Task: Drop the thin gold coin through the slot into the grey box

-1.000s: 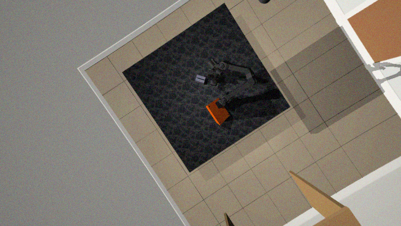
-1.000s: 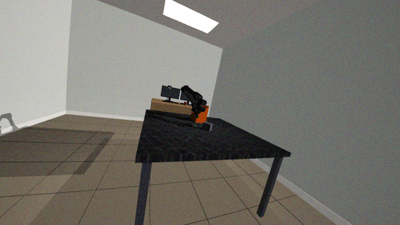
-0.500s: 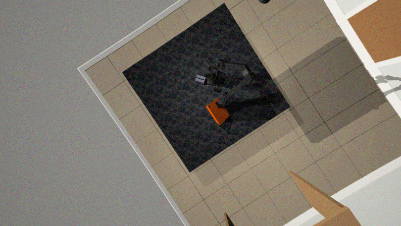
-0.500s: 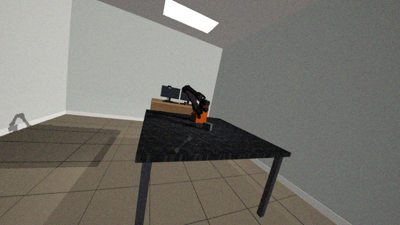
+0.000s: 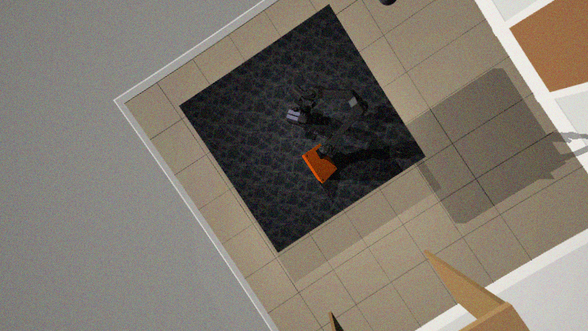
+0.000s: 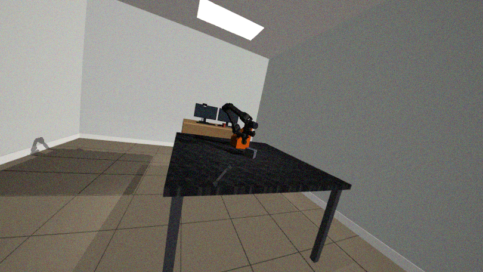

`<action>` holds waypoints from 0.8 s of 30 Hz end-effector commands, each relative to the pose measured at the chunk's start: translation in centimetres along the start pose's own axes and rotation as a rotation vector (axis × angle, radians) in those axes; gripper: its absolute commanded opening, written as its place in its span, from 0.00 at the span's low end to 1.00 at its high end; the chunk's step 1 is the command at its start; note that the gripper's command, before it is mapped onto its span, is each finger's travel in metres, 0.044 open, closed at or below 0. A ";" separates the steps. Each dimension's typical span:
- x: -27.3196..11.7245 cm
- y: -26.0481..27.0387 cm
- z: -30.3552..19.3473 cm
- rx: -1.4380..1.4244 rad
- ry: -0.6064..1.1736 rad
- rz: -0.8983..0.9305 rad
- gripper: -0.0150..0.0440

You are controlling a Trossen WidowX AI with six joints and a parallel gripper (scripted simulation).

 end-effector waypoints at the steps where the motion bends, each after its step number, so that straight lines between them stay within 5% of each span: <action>1: -0.1 0.4 1.3 0.003 -0.006 0.001 0.25; 24: 0.2 3.2 6.5 0.007 -0.005 -0.002 0.25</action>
Point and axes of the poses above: the point midway between the two fingers, 35 mm back from their tips, its own x axis out along the fingers, its own y axis across the jaws, z = x × y, the point moved 4 cm from there along -x, back along the fingers, and after that the axes turned 4 degrees about x, right-handed, at the moved point
